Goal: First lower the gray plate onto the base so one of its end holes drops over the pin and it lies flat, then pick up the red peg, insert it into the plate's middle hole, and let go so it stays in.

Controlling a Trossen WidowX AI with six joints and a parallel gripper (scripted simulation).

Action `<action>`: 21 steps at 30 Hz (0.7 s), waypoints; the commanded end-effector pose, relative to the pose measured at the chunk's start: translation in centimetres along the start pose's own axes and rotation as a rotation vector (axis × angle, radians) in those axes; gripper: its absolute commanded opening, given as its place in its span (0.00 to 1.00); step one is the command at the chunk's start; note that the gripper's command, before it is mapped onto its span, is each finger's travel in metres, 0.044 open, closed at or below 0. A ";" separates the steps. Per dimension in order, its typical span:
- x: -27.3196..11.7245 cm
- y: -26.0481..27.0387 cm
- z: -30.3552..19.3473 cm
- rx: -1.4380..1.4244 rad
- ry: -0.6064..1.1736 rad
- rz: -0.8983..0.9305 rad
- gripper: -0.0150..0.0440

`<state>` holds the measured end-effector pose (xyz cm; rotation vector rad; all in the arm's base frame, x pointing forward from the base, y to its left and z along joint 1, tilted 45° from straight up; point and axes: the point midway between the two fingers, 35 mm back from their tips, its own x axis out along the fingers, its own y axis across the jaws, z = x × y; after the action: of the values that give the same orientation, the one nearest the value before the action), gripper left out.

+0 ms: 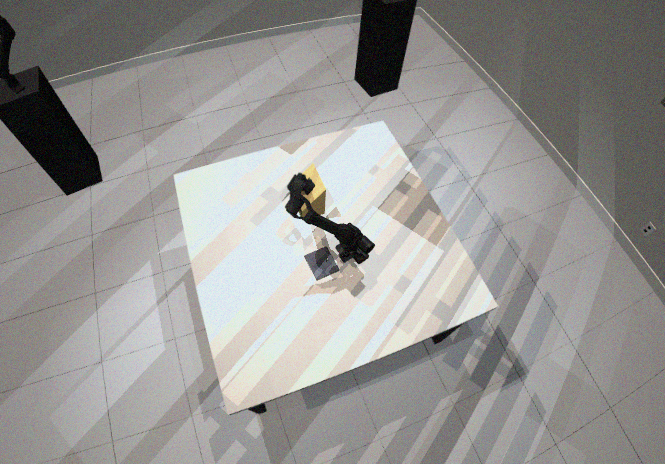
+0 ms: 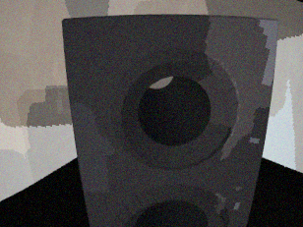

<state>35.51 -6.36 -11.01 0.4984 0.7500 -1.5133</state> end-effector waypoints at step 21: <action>-7.1 0.5 -0.1 -0.009 0.019 0.001 0.25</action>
<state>36.56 -1.84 -6.62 0.4997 0.7677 -1.5027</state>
